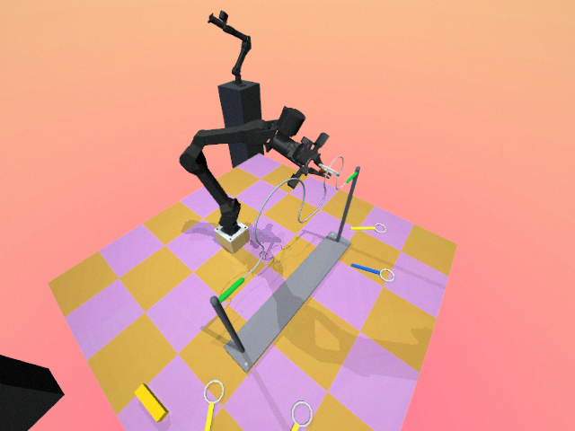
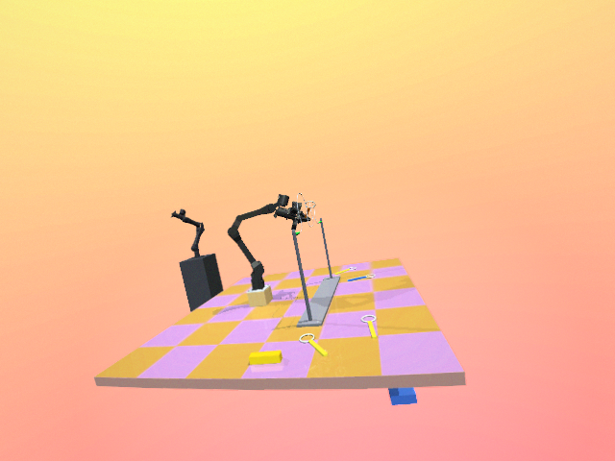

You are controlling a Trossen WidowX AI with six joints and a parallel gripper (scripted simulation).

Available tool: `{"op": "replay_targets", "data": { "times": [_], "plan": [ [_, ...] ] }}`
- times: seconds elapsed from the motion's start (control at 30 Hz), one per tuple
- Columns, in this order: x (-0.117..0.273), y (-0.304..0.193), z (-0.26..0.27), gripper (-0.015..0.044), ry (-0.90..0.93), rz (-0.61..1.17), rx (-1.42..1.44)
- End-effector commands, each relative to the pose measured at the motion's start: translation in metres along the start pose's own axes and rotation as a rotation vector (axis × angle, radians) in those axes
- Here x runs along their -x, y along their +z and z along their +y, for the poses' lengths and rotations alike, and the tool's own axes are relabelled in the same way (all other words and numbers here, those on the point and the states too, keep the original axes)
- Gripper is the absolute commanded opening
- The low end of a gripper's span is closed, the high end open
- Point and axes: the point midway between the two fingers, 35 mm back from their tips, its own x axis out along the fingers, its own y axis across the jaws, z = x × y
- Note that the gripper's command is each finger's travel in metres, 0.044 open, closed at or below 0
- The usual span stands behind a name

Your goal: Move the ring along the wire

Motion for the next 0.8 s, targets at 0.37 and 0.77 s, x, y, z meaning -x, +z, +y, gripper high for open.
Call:
{"op": "replay_targets", "data": {
  "times": [0.37, 0.77],
  "plan": [
    [0.000, 0.005, -0.018, -0.0150, -0.153, -0.044, 0.284],
    [0.002, 0.011, -0.034, -0.0150, -0.279, -0.073, 0.508]
  ]
}}
